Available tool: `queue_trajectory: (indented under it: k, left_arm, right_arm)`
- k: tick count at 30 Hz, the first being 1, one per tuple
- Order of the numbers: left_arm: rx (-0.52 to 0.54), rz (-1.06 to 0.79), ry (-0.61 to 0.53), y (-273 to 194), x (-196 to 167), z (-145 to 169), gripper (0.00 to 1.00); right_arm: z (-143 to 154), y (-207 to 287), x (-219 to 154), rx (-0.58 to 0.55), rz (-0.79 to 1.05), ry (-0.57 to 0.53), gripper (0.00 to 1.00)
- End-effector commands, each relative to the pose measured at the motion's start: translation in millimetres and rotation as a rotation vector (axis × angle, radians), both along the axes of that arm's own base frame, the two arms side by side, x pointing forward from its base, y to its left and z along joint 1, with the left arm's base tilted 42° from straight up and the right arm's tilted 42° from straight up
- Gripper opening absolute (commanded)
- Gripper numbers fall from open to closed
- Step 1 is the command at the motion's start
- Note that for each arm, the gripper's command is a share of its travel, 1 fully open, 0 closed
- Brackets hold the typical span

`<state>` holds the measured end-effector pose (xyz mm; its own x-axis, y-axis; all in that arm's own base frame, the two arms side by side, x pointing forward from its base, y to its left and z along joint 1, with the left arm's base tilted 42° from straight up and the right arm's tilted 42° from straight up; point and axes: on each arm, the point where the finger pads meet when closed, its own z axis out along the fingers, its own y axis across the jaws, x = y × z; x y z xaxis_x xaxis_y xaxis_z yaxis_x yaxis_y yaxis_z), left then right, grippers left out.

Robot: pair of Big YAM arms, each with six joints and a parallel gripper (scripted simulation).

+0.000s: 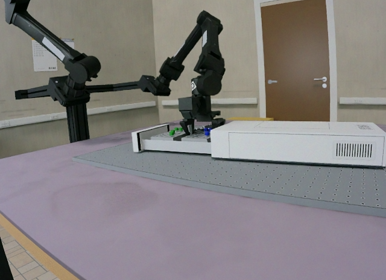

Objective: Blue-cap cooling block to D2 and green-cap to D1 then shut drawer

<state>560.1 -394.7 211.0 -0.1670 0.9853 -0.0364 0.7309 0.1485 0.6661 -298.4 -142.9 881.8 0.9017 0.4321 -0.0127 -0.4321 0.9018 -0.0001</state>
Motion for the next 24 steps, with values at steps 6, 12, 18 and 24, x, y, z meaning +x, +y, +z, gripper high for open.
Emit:
queue_trajectory:
  k: [6,12,18,24]
  left_arm:
    - [-0.057,-0.012,-0.054,-19.7,-18.1,59.6,0.0]
    - [-0.057,-0.012,-0.054,-19.7,-18.8,60.3,0.0]
    - [-0.057,-0.012,-0.053,-19.8,-19.9,61.5,0.0]
    - [-0.057,-0.011,-0.053,-19.8,-21.0,62.7,0.0]
  right_arm:
    - [1.3,-5.6,-10.4,0.007,-0.001,-0.016,0.0]
    - [1.3,-5.6,-10.4,0.007,-0.001,-0.016,0.0]
    - [1.3,-5.6,-10.4,0.007,-0.001,-0.016,0.0]
    - [1.3,-5.6,-10.4,0.007,-0.001,-0.016,0.0]
